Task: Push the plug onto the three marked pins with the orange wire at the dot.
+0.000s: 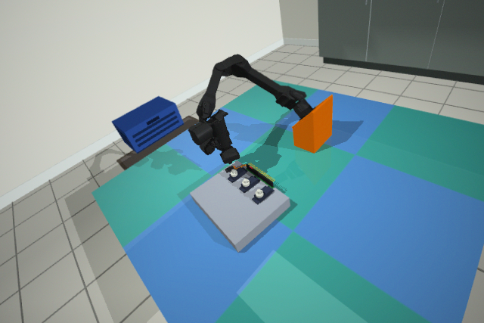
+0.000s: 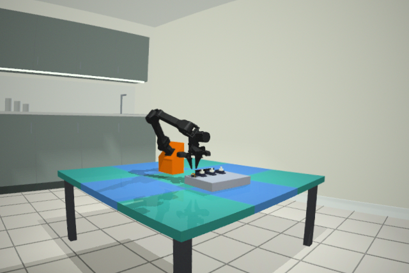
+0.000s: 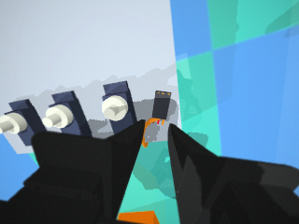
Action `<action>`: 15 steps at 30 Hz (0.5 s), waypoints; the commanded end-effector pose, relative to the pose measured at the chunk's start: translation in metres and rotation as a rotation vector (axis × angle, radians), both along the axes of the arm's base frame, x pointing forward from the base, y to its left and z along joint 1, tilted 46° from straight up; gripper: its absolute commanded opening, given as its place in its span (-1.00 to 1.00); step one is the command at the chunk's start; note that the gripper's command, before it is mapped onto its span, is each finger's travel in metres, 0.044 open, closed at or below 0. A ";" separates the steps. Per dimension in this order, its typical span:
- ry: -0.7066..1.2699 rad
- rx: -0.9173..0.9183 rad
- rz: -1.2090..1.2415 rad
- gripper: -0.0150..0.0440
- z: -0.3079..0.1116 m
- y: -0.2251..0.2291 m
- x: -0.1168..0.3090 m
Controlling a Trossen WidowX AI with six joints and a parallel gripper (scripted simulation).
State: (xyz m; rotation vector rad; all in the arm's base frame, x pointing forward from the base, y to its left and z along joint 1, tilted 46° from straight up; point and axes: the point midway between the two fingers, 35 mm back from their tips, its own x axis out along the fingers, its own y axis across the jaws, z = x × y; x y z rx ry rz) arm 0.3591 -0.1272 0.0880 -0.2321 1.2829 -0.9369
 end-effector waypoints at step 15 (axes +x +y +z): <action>0.019 -0.020 -0.011 -0.10 -0.020 -0.023 -0.001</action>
